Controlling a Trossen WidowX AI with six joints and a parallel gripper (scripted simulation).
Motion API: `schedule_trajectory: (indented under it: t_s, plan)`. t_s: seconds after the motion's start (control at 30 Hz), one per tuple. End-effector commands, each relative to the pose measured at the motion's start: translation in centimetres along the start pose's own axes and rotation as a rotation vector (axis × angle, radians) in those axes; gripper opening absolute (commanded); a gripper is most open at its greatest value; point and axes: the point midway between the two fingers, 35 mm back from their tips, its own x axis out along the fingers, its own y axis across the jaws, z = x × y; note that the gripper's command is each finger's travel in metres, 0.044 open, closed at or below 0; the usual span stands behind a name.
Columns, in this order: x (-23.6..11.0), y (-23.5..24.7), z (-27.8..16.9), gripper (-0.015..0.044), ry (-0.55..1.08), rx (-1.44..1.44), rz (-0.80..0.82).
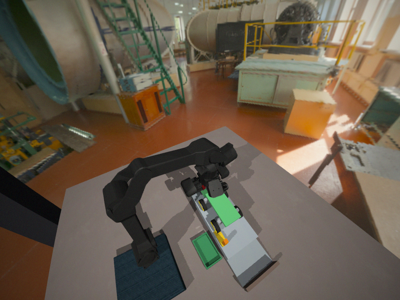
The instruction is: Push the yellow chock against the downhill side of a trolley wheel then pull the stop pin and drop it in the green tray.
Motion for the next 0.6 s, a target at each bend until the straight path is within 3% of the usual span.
schedule_trajectory:
  t_s: [0.0,0.57]
  plan:
    - [0.6,0.0,0.0,0.0190,0.002,0.005,-0.001]
    - [3.1,0.0,-0.1,0.0190,0.003,0.005,-0.001]
